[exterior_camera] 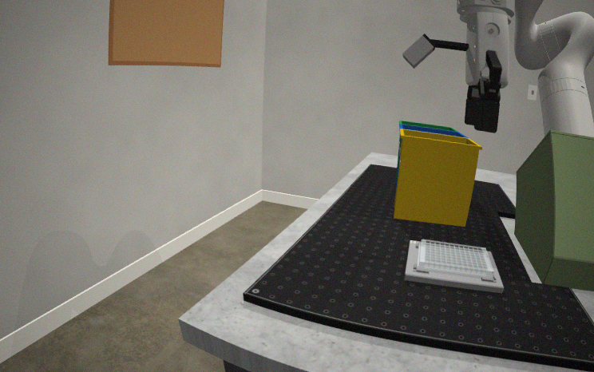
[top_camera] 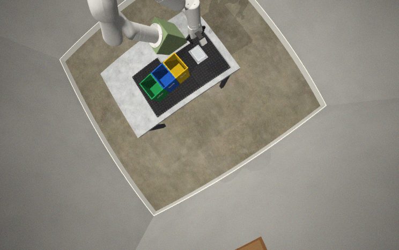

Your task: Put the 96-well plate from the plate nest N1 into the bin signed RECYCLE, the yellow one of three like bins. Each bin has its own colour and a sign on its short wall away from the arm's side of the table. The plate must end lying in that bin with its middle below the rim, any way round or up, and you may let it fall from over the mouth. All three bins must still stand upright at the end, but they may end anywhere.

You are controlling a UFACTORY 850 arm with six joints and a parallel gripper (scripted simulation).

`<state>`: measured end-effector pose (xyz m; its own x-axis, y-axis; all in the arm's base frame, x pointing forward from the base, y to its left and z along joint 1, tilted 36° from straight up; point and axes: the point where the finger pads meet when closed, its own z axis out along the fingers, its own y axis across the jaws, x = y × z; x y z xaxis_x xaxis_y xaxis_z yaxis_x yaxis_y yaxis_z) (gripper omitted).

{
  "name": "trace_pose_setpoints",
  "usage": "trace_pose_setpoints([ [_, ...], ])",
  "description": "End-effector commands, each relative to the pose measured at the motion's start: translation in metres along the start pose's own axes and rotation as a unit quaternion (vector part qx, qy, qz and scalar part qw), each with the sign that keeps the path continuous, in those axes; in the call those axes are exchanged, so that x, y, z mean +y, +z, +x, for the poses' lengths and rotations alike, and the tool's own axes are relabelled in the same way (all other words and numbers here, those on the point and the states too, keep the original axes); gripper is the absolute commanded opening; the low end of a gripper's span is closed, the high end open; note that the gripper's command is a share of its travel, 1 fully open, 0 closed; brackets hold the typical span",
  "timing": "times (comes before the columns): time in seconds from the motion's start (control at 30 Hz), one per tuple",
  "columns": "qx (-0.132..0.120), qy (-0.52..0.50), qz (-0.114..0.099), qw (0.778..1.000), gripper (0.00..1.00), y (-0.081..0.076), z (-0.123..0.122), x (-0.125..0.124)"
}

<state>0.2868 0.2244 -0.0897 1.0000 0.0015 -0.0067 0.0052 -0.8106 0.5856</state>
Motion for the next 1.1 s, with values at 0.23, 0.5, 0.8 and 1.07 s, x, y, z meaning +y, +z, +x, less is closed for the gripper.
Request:
trace_pose_setpoints([
  [0.23,0.001,0.0,0.001,1.0,1.0,0.018,0.001,-0.001],
  [0.5,0.001,0.0,0.001,1.0,1.0,0.028,0.001,-0.001],
  [0.8,0.001,0.0,0.001,1.0,1.0,0.043,0.001,-0.001],
  [1.07,0.001,0.0,0.001,1.0,1.0,0.053,0.001,-0.001],
])
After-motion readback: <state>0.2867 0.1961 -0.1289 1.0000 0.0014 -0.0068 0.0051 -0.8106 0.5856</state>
